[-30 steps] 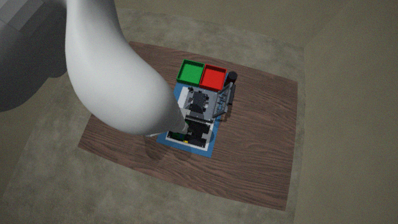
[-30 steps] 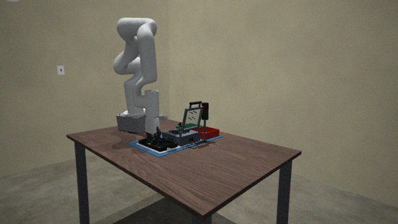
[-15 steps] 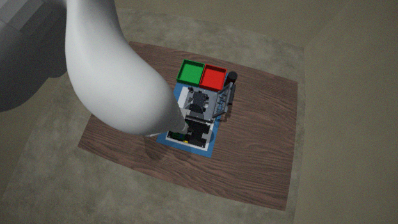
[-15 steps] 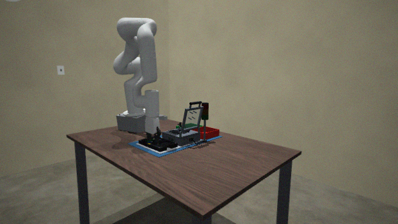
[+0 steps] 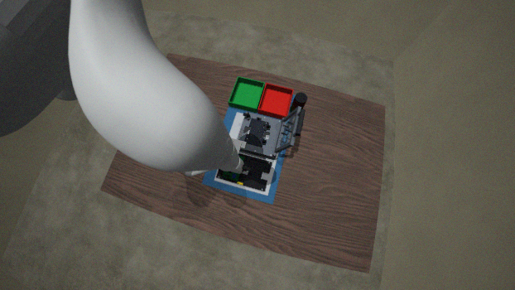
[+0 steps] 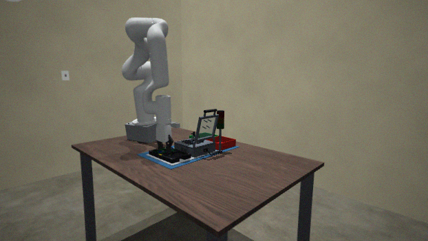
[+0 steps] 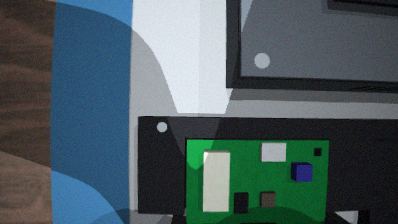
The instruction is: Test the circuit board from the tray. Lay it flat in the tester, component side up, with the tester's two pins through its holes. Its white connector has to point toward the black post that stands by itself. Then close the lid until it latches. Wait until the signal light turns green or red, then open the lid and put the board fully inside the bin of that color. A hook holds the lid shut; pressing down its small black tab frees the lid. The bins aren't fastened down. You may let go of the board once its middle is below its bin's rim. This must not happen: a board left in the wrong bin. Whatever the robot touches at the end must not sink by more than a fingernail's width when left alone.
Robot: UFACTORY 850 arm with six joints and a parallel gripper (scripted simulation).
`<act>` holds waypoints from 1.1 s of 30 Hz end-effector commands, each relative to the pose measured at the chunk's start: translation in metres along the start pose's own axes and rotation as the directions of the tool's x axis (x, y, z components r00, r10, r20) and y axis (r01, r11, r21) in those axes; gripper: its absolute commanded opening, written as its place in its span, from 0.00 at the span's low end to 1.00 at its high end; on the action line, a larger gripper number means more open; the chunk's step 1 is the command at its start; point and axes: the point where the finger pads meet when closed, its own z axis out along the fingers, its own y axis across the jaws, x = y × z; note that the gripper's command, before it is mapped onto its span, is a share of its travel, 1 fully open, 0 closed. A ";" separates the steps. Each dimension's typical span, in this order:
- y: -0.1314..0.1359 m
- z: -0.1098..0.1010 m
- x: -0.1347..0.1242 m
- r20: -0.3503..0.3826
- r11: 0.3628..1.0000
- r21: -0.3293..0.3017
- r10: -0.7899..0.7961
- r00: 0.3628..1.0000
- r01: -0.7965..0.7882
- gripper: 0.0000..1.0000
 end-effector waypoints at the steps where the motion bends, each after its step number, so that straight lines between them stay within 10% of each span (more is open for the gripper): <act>1: 0.001 -0.008 0.000 0.001 1.000 0.000 0.000 1.000 0.000 0.79; 33: 0.001 -0.030 0.000 0.001 1.000 0.000 0.000 1.000 0.000 0.79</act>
